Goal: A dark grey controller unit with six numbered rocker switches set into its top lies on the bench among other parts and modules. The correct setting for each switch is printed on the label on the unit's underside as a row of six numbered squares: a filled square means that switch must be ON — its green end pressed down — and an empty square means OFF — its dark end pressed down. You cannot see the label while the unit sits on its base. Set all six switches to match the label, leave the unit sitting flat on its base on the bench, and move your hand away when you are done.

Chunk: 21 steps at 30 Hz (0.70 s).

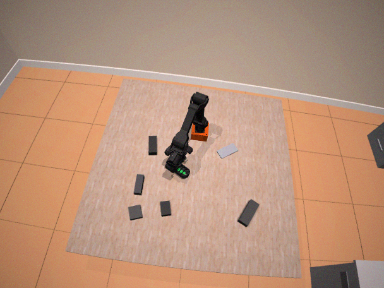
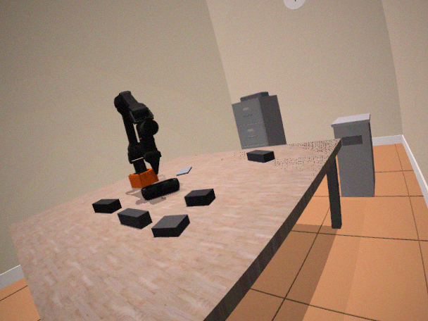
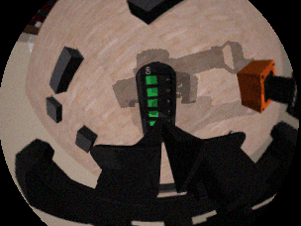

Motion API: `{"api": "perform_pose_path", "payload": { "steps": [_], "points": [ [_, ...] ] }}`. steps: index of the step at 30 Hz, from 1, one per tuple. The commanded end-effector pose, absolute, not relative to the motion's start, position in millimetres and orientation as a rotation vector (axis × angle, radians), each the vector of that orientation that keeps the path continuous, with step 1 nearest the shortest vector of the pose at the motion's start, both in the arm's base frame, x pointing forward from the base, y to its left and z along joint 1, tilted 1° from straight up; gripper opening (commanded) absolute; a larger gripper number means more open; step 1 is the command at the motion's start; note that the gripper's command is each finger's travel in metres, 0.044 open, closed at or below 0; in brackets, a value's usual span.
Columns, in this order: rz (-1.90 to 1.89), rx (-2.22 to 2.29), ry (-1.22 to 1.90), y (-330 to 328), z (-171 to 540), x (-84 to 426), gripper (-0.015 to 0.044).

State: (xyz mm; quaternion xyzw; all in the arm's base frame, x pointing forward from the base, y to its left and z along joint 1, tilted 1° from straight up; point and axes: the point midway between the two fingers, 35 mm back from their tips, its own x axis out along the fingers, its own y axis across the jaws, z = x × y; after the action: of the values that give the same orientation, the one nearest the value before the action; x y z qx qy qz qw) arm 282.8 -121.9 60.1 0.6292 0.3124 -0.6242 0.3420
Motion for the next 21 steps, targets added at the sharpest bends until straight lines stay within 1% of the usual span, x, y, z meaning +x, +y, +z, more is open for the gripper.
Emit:
{"api": "perform_pose_path", "payload": {
  "steps": [1, 16, 21],
  "points": [
    [-1.623, 1.630, 0.815, -123, 60, 282, 0.0000],
    [-1.621, 1.630, 0.813, -123, 60, 281, 0.0000],
    [-1.567, 1.638, 0.737, -111, 48, 266, 0.0000]
  ]
}}
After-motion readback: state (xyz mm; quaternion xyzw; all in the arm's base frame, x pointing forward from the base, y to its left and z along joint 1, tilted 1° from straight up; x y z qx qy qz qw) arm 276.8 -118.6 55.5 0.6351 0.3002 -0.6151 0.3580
